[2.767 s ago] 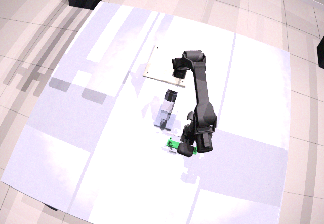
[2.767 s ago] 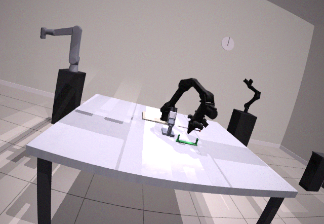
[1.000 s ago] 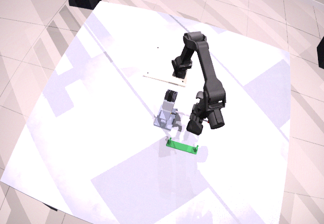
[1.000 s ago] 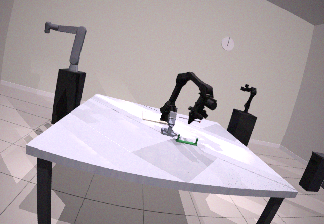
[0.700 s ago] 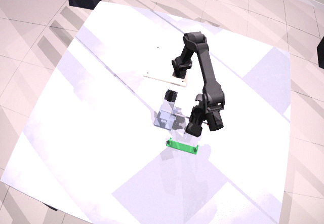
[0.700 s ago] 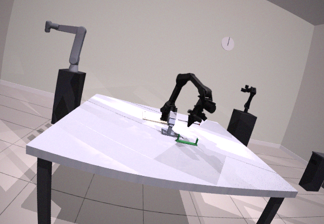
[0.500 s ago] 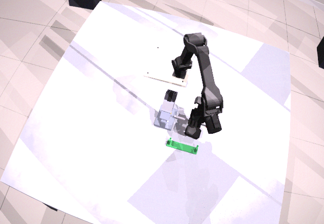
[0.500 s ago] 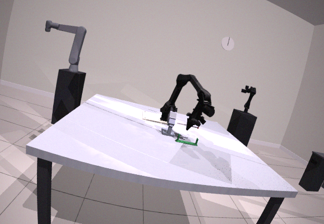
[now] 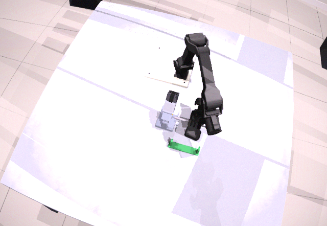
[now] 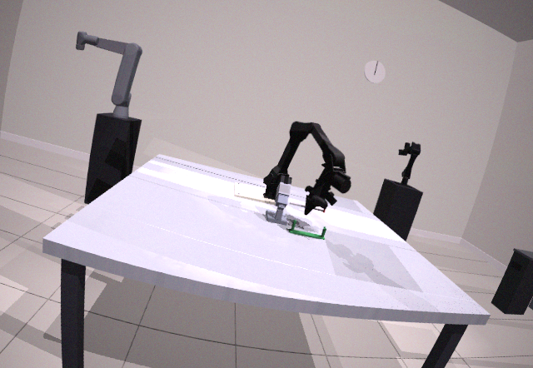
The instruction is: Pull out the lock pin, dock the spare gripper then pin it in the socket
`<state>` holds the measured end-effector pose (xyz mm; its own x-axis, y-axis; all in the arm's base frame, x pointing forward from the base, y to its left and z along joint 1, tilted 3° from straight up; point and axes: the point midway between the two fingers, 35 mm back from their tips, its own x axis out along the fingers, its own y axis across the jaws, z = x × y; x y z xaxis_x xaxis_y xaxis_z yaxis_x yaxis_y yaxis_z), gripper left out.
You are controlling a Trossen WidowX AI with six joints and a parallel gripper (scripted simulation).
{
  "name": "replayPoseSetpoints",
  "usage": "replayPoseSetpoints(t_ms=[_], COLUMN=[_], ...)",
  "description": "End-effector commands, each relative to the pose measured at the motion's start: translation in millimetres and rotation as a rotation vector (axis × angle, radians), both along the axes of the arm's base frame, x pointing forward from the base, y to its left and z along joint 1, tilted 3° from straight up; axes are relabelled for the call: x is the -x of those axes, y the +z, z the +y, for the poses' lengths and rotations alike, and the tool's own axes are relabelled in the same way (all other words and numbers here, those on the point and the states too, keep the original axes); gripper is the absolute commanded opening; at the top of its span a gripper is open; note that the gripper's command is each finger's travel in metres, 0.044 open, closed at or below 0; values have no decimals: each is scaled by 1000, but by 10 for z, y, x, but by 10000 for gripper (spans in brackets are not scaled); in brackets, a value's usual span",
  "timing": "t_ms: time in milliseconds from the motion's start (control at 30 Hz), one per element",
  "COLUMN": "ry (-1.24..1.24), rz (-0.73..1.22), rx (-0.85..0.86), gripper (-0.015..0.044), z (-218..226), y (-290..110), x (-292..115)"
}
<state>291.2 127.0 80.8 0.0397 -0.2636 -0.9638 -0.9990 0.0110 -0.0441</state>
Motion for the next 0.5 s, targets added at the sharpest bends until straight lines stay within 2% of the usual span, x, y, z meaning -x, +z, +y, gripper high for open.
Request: replayPoseSetpoints(t_ms=[0, 467], ry=[4, 4], rz=[0, 1], rx=[0, -1], gripper=[0, 0], z=[-37, -111], y=[0, 2], x=[4, 3])
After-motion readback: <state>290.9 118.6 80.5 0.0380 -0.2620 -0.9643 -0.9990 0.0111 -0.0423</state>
